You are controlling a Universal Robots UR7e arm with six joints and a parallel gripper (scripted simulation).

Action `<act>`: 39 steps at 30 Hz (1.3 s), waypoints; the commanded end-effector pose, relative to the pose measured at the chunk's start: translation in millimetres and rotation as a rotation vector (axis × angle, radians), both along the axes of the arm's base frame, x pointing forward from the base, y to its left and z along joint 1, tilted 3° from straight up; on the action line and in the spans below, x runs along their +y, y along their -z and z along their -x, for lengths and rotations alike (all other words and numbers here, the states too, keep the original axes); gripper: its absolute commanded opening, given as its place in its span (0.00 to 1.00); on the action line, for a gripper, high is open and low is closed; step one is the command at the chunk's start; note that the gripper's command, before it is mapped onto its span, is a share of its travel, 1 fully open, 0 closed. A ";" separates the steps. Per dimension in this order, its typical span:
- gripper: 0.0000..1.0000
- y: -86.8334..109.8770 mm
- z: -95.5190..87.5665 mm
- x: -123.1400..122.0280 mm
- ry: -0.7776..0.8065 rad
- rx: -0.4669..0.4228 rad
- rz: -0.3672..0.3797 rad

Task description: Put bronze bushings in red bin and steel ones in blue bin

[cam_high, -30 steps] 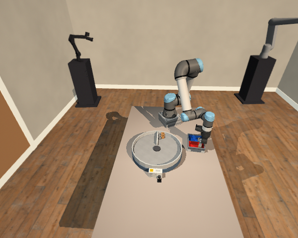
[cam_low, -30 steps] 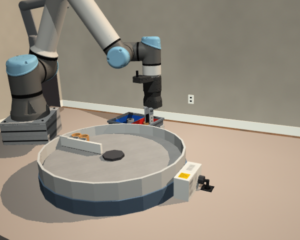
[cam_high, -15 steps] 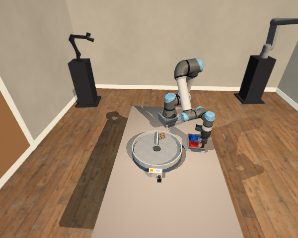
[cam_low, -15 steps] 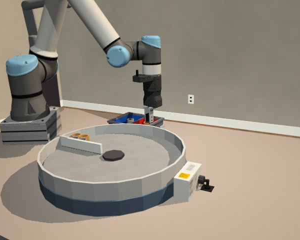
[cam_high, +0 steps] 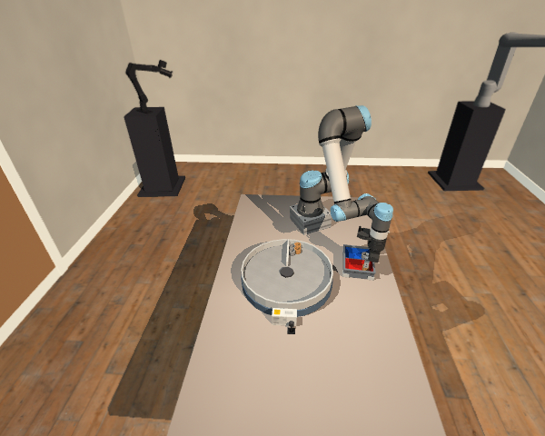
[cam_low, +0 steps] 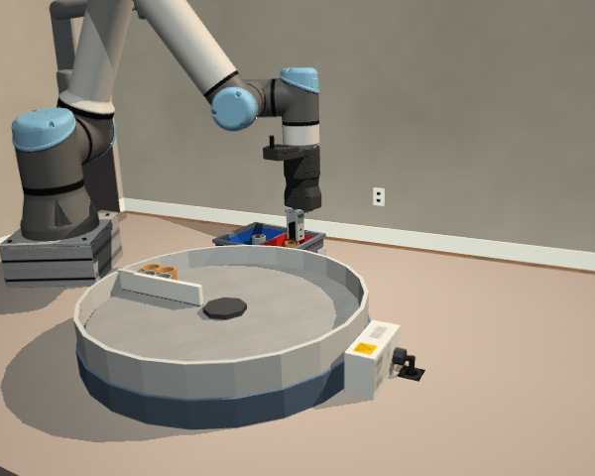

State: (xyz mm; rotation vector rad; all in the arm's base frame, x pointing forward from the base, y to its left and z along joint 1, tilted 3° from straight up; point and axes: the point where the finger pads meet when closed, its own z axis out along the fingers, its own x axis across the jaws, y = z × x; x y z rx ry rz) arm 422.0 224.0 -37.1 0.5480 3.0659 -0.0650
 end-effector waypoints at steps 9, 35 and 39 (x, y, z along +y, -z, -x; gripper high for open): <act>0.42 -70.5 0.9 3.4 0.000 -0.002 -0.001; 0.42 -98.8 1.3 4.7 0.000 -0.003 -0.001; 0.42 -98.8 1.3 4.7 0.000 -0.003 -0.001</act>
